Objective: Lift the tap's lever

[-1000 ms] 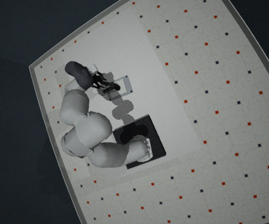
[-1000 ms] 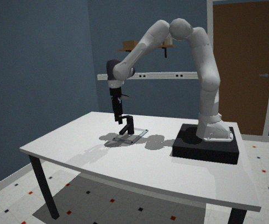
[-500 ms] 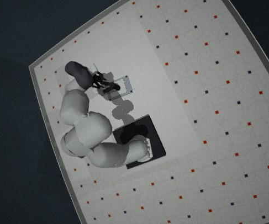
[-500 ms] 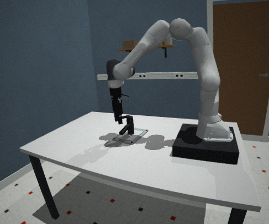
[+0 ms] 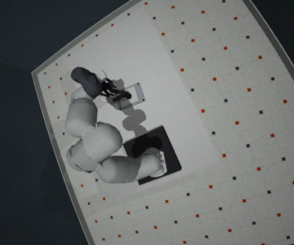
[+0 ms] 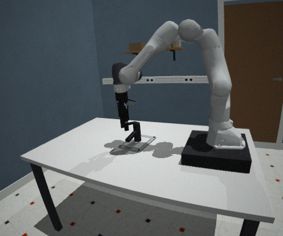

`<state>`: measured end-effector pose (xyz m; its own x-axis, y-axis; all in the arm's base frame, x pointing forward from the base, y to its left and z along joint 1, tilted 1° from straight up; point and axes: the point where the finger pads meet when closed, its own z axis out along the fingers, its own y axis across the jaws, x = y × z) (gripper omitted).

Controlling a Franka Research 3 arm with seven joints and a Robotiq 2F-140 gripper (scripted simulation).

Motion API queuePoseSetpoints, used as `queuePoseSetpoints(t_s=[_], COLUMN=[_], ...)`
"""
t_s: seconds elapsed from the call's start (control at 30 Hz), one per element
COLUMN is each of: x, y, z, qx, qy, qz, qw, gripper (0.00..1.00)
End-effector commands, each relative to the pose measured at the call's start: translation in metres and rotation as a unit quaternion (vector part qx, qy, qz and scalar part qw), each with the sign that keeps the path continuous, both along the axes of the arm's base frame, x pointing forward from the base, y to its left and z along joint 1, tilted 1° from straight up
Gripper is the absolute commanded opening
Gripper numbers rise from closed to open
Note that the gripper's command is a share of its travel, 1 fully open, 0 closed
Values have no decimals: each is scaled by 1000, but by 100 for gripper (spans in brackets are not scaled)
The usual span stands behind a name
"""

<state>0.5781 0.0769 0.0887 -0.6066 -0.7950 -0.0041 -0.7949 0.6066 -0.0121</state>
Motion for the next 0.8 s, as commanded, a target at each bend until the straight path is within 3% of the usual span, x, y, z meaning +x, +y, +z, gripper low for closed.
queuePoseSetpoints(t_s=[0.0,0.17,0.2,0.77], x=[0,0,0,0], y=[0,0,0,0], z=[-1,-1,-1,-1], qx=[-1,-1,-1,-1], qy=[0,0,0,0], qz=[-2,-2,-2,-2], qw=[1000,1000,1000,1000], gripper=[46,46,10,10])
